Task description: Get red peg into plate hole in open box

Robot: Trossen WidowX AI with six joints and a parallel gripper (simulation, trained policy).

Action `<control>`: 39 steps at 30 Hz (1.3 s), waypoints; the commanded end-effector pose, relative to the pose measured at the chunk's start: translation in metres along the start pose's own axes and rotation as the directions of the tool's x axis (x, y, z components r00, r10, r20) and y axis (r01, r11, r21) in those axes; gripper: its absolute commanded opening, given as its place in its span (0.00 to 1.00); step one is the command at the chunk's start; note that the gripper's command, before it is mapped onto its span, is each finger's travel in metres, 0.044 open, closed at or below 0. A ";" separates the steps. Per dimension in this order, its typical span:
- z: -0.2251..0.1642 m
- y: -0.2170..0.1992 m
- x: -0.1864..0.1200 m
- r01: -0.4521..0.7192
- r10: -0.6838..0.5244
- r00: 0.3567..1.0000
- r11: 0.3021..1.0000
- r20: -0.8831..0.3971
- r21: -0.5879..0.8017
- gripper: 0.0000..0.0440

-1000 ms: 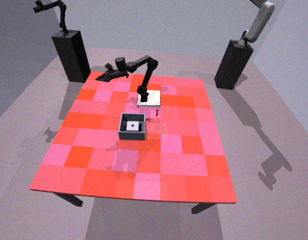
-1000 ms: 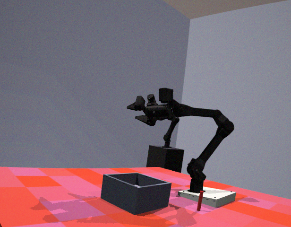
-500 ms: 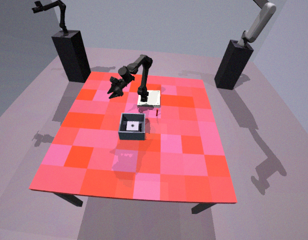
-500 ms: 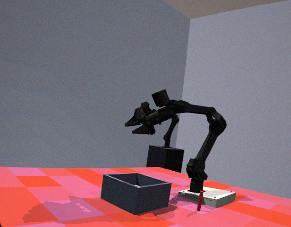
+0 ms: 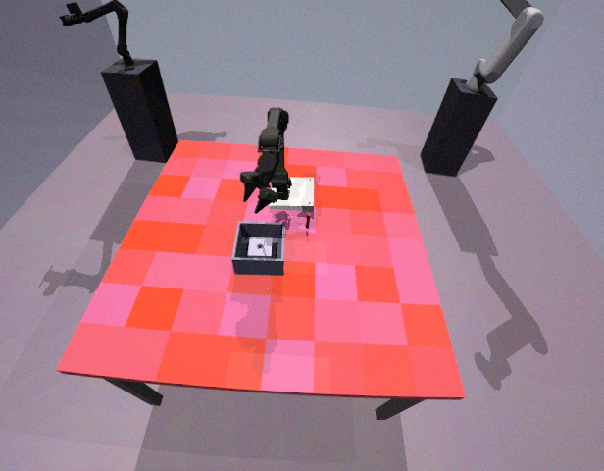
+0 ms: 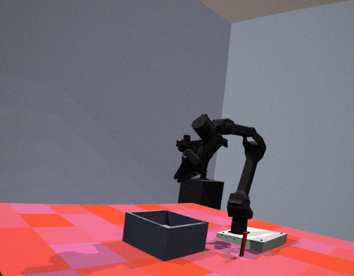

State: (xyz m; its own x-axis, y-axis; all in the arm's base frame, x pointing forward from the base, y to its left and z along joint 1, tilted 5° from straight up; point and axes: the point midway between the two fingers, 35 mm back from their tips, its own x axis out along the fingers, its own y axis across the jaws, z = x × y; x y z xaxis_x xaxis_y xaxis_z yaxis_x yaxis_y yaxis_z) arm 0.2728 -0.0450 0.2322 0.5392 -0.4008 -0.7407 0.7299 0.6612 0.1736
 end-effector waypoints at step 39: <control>-0.257 0.018 -0.027 0.096 -0.236 0.796 0.958 -0.557 -0.269 1.00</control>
State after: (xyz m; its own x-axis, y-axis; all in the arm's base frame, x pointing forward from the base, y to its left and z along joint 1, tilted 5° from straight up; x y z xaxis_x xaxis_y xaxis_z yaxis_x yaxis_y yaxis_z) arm 0.1654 0.1385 0.1022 0.0334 -0.1182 -0.9924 0.6390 0.7660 -0.0697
